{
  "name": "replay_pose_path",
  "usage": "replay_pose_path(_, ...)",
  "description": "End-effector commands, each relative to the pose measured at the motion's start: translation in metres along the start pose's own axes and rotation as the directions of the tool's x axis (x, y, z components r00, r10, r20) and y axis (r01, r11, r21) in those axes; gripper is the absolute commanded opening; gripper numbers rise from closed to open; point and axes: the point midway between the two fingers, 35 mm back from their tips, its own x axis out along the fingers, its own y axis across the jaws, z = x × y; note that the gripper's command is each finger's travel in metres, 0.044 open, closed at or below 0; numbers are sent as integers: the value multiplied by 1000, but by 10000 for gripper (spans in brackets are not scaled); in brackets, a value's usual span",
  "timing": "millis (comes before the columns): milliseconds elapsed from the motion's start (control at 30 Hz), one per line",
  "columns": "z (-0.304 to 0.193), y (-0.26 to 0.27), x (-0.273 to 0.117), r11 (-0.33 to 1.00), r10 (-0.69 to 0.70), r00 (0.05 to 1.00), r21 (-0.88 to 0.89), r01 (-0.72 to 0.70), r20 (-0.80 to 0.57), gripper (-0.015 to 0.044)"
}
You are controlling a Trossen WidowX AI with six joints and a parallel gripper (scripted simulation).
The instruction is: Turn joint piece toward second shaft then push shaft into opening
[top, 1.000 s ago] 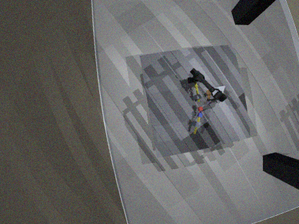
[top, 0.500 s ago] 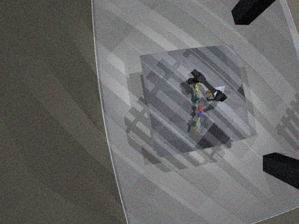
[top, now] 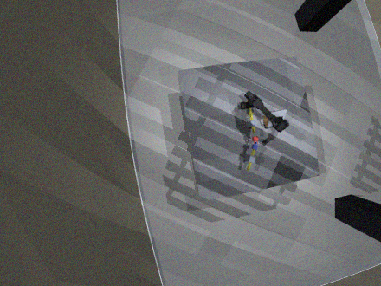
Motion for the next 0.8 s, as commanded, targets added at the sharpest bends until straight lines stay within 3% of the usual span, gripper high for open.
replay_pose_path(0, -8, 0, 1, 1000, 4, 1000, 4, -4, -3, 0)
replay_pose_path(767, -44, 0, 1, 1000, 4, 1000, 5, -4, -6, 0)
